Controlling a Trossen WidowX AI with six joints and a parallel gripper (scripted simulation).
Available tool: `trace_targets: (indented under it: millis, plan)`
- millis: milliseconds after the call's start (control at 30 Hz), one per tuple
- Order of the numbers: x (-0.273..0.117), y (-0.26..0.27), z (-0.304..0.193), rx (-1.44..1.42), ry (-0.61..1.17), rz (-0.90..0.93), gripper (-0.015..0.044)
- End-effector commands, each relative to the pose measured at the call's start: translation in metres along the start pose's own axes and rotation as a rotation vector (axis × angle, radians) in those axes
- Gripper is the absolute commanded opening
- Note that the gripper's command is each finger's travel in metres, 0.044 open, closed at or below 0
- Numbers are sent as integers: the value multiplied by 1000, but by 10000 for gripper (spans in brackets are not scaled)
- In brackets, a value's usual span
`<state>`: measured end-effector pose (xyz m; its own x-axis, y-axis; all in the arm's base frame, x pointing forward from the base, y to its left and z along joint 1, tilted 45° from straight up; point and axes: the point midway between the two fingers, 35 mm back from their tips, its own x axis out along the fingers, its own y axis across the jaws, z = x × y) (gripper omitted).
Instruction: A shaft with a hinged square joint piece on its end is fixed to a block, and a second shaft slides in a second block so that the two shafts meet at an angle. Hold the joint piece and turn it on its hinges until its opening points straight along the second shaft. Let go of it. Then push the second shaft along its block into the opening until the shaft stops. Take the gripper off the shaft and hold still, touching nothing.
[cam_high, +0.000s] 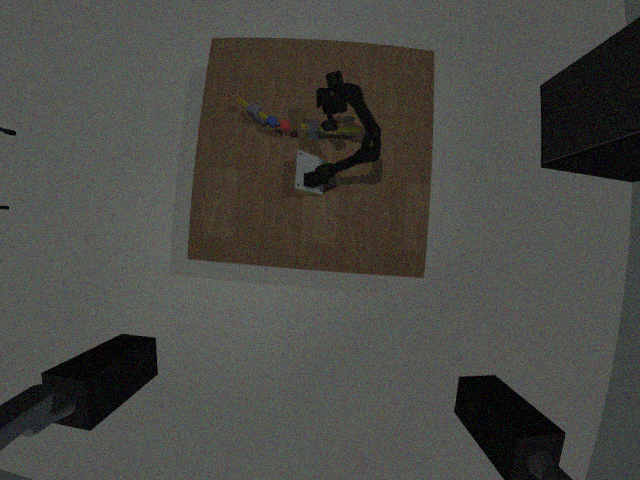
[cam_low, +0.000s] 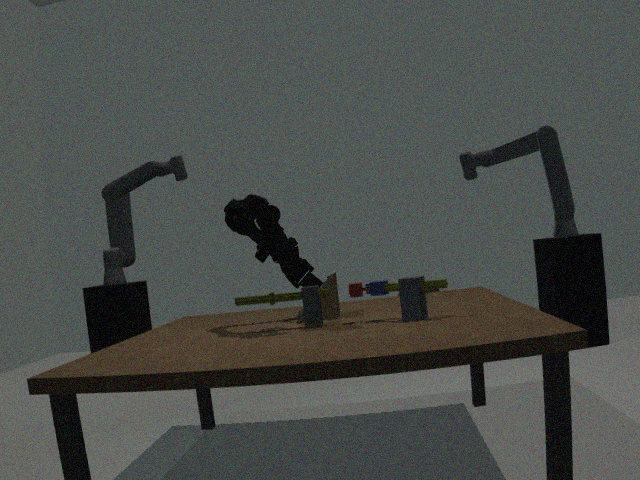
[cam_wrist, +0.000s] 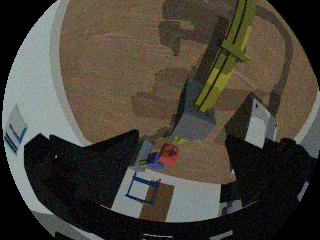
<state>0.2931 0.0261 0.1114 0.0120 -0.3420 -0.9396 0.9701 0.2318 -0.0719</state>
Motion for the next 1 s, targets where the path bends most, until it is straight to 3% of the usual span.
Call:
trace_targets:
  millis: [0,467,733,967]
  plan:
    - [-17,-9,38,-138,-49,-19,440]
    - [-62,-61,132,-527,-135,-160,440]
    - [-61,-61,133,-507,-142,-161,440]
    - [-44,-61,139,-288,-218,-161,440]
